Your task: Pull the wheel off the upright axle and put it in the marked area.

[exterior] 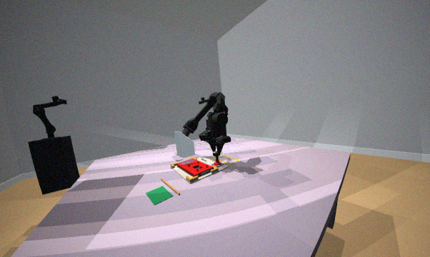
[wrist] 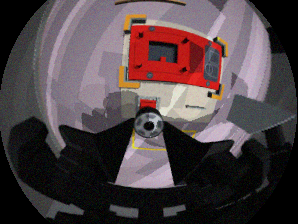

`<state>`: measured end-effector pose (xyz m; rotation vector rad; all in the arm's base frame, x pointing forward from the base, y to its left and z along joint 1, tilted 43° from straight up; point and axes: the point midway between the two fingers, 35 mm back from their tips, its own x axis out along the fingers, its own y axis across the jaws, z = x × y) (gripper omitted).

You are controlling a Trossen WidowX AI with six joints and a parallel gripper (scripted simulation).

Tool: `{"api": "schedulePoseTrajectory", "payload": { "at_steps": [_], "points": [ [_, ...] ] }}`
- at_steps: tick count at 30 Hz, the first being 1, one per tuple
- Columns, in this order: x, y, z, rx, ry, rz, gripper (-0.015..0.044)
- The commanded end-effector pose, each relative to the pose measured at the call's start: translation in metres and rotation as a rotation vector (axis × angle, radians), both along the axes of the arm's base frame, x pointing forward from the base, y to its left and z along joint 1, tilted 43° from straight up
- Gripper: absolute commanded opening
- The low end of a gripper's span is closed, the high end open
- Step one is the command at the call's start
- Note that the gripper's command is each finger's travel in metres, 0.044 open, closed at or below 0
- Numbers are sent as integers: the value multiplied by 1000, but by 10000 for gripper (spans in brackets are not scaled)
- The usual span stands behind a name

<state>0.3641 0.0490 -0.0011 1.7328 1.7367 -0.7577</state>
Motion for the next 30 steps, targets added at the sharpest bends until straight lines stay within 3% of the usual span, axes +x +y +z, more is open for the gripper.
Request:
{"api": "schedulePoseTrajectory", "payload": {
  "at_steps": [1,20,30],
  "points": [
    [0,-1,1,-2,-3,3,0],
    [-2,-28,31,-2,-4,1,0],
    [-18,1,54,-1,1,-3,0]
  ]
}}
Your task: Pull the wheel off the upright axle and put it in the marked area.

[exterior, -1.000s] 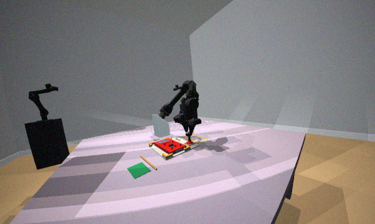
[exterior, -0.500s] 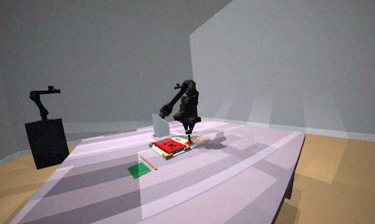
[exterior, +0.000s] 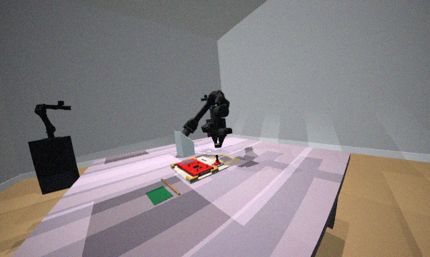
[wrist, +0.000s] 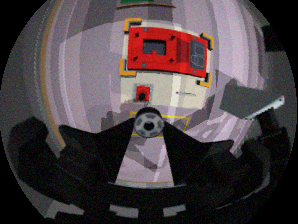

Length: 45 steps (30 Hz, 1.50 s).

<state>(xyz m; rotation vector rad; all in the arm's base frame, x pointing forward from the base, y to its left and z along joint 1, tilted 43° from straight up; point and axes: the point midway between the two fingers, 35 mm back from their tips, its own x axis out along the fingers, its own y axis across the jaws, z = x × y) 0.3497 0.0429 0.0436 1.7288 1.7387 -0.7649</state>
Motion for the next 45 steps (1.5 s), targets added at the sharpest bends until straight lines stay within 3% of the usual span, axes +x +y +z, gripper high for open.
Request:
{"api": "schedulePoseTrajectory", "payload": {
  "at_steps": [1,19,45],
  "points": [
    [-6,10,12,3,-5,-4,0],
    [-47,50,51,5,-6,0,0],
    [-47,121,-24,9,-6,0,0]
  ]
}}
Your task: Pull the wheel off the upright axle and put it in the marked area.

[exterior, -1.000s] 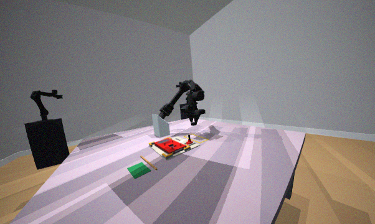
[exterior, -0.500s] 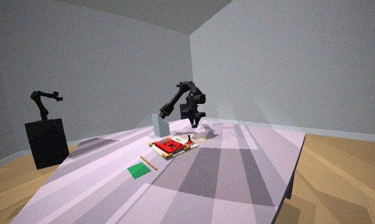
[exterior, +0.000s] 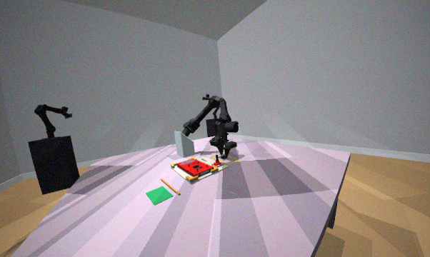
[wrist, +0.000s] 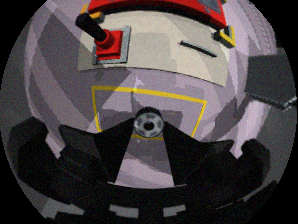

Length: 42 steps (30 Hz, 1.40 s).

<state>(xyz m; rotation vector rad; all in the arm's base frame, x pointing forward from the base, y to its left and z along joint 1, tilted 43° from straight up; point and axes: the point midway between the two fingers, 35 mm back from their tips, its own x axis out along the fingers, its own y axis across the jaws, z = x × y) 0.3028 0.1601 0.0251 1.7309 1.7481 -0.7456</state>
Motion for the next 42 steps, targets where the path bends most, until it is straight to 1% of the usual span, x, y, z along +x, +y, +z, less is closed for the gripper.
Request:
{"api": "schedulePoseTrajectory", "payload": {
  "at_steps": [1,2,13,14,19,22,24,27,28,31,42],
  "points": [
    [0,4,-6,-4,1,-7,0],
    [0,4,-6,-4,1,-7,0],
    [-1,1,-2,0,4,1,289],
    [-1,-2,2,-1,3,0,300],
    [0,-33,35,-6,1,-6,300],
    [-1,-38,40,-6,1,-7,300],
    [-6,-43,35,-15,1,-15,353],
    [-38,-73,41,-19,3,-12,431],
    [-50,-82,43,-18,4,-10,440],
    [-79,-98,48,-10,5,-7,440],
    [-81,-99,48,-9,5,-7,440]
  ]
}}
